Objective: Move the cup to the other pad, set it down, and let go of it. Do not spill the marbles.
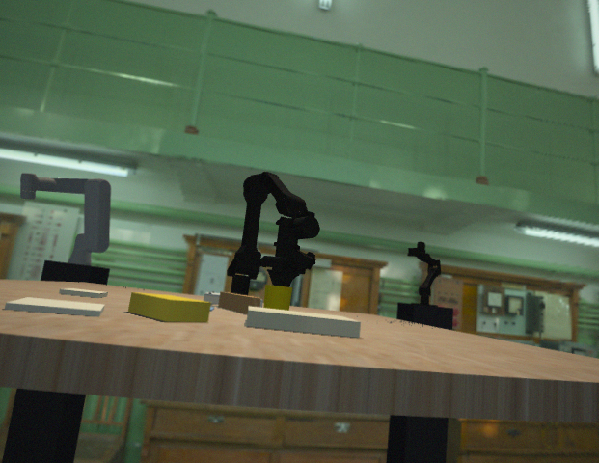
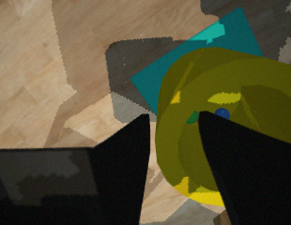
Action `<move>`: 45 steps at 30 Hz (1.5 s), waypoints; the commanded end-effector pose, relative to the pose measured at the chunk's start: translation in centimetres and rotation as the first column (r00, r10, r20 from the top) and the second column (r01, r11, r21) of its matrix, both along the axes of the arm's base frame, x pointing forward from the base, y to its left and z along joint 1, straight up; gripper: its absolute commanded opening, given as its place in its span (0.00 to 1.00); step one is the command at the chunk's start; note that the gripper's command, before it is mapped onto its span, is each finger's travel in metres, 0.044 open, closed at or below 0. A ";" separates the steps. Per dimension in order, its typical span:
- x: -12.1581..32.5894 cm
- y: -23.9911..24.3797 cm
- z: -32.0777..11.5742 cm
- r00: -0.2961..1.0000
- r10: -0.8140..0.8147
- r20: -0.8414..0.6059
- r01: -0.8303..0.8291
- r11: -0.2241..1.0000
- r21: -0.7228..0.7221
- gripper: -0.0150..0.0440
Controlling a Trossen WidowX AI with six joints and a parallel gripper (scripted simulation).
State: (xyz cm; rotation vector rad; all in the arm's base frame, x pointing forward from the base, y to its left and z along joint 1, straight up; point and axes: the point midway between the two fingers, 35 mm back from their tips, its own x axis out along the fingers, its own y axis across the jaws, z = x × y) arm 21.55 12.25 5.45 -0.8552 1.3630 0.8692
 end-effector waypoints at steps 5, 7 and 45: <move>0.0 0.0 0.3 1.000 0.000 0.000 0.000 1.000 0.000 0.50; 0.0 0.0 0.6 1.000 0.000 0.000 0.000 1.000 -0.001 0.50; -0.1 0.1 4.6 1.000 0.000 -0.003 0.000 1.000 -0.001 0.59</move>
